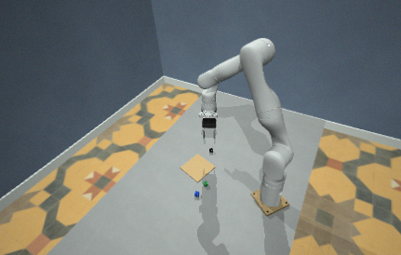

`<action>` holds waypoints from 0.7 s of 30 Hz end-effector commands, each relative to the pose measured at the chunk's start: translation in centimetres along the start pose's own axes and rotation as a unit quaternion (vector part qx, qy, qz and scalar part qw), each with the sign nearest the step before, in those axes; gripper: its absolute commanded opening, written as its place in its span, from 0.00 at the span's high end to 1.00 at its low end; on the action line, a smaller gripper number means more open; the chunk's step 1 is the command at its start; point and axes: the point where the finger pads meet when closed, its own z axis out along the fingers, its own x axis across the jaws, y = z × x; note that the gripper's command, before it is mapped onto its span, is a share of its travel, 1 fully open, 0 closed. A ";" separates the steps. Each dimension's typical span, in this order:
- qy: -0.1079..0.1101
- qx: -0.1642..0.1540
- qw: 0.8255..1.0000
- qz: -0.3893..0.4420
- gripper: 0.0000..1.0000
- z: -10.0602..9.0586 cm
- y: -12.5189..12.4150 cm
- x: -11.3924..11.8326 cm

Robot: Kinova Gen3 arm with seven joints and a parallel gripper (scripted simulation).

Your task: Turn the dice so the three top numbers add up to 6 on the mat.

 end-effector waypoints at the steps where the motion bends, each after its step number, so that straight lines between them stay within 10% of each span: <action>1: 0.000 -0.001 1.000 0.008 0.00 -0.1 0.5 -0.3; 21: 0.001 -0.002 1.000 0.026 0.00 -0.1 1.3 -1.0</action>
